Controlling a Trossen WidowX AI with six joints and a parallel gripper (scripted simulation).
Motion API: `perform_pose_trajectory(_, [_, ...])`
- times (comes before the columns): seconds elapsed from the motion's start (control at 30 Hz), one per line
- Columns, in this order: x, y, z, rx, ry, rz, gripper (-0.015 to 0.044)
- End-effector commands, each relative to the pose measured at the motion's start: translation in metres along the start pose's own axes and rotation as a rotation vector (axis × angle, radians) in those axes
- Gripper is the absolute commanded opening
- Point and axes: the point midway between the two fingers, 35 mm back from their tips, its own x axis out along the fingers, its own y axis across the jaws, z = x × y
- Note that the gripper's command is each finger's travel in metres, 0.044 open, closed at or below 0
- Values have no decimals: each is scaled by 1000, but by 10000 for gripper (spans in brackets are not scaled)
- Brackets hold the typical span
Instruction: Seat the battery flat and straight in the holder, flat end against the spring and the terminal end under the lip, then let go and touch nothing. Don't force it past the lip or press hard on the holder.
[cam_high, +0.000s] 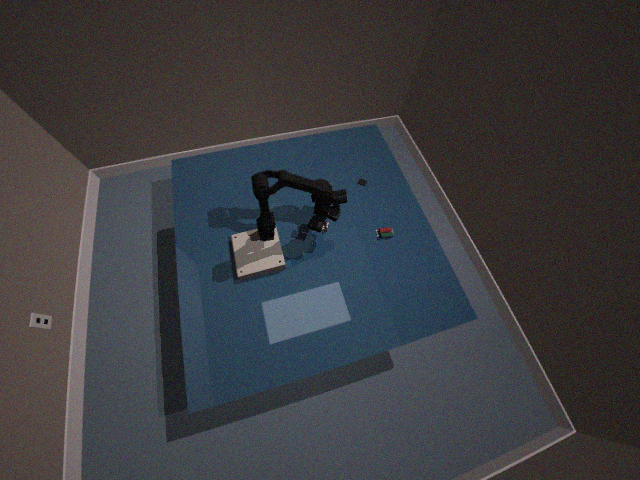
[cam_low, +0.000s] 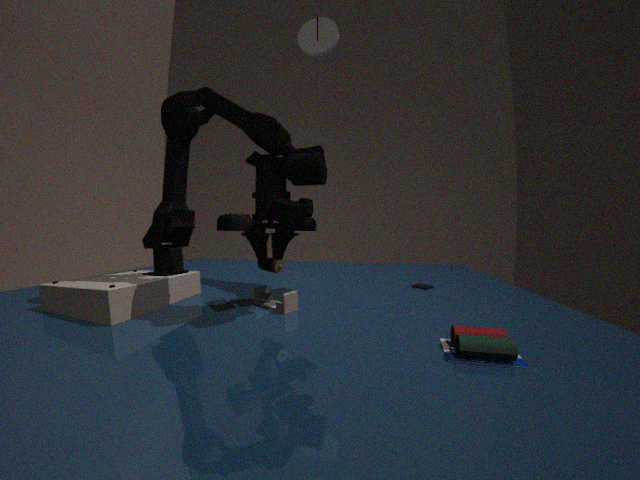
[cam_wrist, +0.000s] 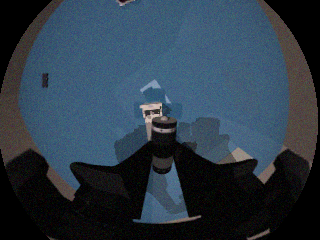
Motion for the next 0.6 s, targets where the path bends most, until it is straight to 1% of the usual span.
perform_pose_trajectory(0.0, [-3,13,-5,-134,2,1,85])
perform_pose_trajectory(0.27, [-1,12,-4,-131,-8,-2,85])
perform_pose_trajectory(0.57, [19,13,0,-128,-125,2,85])
